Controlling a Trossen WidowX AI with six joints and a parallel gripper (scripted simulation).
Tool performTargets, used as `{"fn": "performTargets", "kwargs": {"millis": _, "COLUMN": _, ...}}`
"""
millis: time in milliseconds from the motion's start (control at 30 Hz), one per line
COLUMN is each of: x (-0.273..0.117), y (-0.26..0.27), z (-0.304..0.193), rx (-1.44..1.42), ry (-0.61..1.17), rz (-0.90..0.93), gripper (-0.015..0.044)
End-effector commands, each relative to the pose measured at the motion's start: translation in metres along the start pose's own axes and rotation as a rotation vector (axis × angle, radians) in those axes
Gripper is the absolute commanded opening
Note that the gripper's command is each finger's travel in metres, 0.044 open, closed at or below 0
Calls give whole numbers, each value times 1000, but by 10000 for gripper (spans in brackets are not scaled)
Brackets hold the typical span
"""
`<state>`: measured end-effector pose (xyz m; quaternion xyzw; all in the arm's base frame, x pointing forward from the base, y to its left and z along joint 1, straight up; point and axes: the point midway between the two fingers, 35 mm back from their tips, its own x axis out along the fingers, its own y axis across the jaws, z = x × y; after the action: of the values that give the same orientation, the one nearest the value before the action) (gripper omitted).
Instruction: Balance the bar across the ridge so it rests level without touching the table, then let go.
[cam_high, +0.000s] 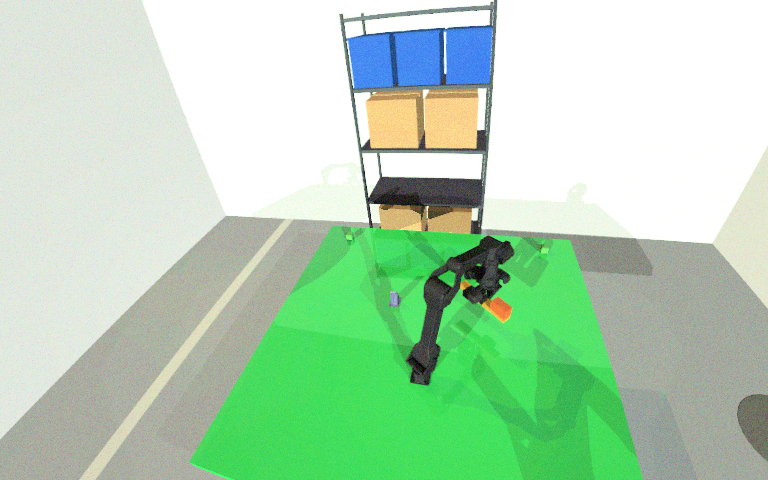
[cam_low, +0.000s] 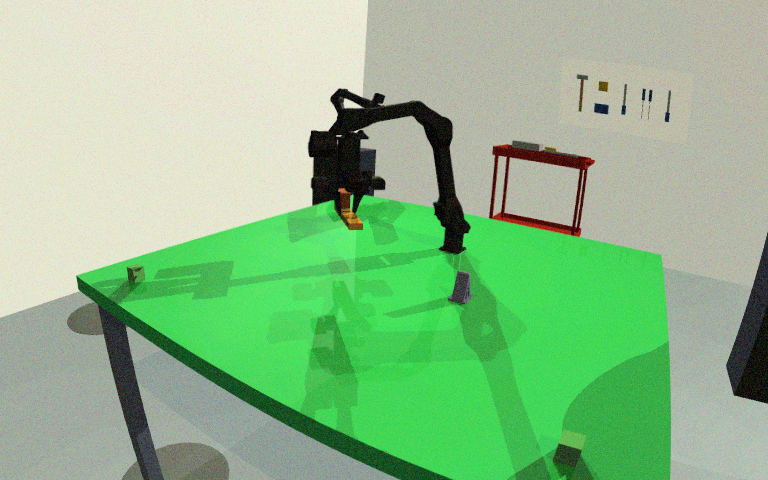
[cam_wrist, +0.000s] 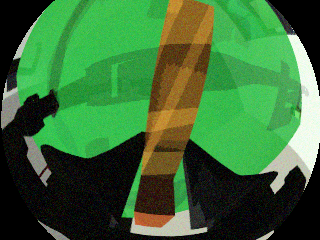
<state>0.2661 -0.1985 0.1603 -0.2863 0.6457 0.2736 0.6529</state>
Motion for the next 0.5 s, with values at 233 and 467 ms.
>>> {"fn": "performTargets", "kwargs": {"millis": 233, "x": -3, "y": 0, "z": 37, "rx": 77, "ry": -4, "rz": -6, "gripper": 0}}
{"fn": "performTargets", "kwargs": {"millis": 467, "x": -4, "y": 3, "z": 62, "rx": 130, "ry": -6, "rz": -6, "gripper": 0}}
